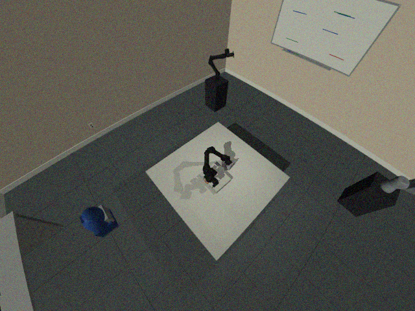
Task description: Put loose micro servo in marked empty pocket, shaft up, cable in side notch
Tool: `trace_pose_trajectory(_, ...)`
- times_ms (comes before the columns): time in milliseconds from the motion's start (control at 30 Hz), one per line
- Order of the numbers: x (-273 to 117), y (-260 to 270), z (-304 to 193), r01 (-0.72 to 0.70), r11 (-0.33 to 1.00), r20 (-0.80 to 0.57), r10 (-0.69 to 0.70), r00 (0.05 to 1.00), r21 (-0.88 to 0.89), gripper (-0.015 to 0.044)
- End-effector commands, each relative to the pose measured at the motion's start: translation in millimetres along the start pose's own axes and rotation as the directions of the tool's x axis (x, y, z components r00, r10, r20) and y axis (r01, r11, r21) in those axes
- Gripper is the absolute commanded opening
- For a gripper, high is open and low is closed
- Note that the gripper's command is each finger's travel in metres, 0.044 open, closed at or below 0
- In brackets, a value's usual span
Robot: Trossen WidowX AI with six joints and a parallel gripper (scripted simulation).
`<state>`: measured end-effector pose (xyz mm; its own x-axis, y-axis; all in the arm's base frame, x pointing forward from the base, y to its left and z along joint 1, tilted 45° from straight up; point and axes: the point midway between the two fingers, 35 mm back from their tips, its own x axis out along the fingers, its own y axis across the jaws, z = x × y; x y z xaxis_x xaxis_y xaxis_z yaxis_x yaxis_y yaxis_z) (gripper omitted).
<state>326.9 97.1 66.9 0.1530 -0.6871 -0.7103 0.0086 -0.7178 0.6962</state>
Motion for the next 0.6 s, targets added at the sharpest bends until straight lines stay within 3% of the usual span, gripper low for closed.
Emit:
trace_pose_trajectory(0, 3, 0, 0, -0.003, 1.0, -0.007, 0.003, 1.0, -0.008, 0.0)
trace_pose_trajectory(567, 21, 0, 0, -0.004, 1.0, -0.007, 0.003, 1.0, -0.008, 0.0)
